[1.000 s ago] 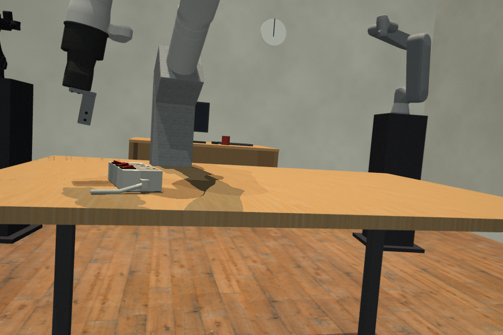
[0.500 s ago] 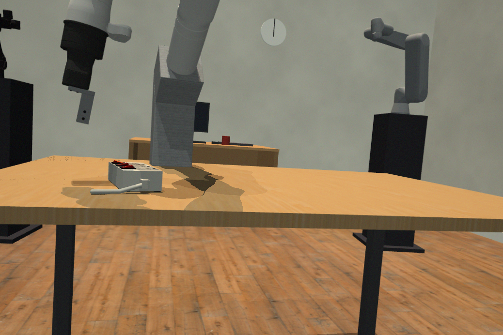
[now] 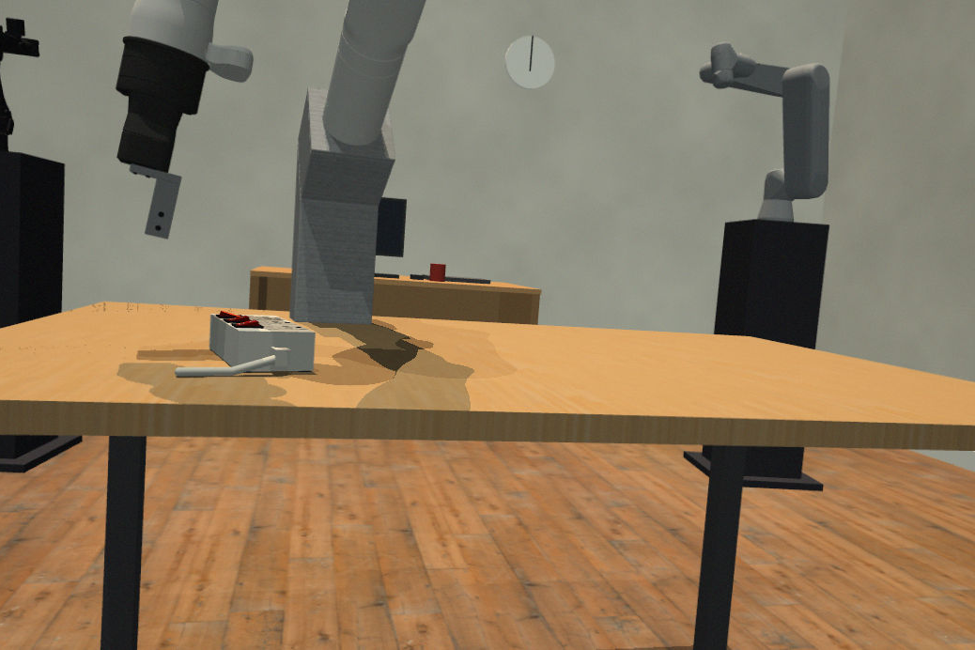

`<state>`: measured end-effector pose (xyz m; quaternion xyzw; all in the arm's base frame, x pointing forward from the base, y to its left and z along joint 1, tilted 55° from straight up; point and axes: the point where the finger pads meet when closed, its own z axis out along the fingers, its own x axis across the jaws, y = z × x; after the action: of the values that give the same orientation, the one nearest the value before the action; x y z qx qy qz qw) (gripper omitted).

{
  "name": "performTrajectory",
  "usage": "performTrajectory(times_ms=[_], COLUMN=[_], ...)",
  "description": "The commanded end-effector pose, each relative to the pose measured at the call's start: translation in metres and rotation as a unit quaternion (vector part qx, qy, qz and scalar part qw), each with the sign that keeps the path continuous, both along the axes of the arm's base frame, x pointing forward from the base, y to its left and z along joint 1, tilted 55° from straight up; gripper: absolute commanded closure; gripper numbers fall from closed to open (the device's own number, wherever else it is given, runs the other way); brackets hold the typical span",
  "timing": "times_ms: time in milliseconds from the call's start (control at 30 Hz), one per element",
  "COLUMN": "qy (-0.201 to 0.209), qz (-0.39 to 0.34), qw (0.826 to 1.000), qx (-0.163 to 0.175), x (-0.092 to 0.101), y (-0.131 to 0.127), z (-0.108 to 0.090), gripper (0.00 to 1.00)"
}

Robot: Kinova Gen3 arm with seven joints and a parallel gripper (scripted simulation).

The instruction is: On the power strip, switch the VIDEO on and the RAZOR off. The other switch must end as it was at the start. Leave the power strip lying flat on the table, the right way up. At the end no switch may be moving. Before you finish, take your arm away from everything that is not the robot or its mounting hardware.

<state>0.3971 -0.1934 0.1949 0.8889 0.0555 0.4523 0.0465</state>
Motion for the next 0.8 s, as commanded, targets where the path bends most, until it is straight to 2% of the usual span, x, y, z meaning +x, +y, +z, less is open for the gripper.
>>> performTrajectory(times_ms=[0, 767], qy=[-0.001, -0.003], qz=[-0.012, -0.033], qw=[1.0, 0.999], qx=[0.012, 0.027], x=[-0.0027, -0.0054], y=[-0.0013, -0.0051], z=[-0.001, -0.0015], gripper=[1.0, 1.0])
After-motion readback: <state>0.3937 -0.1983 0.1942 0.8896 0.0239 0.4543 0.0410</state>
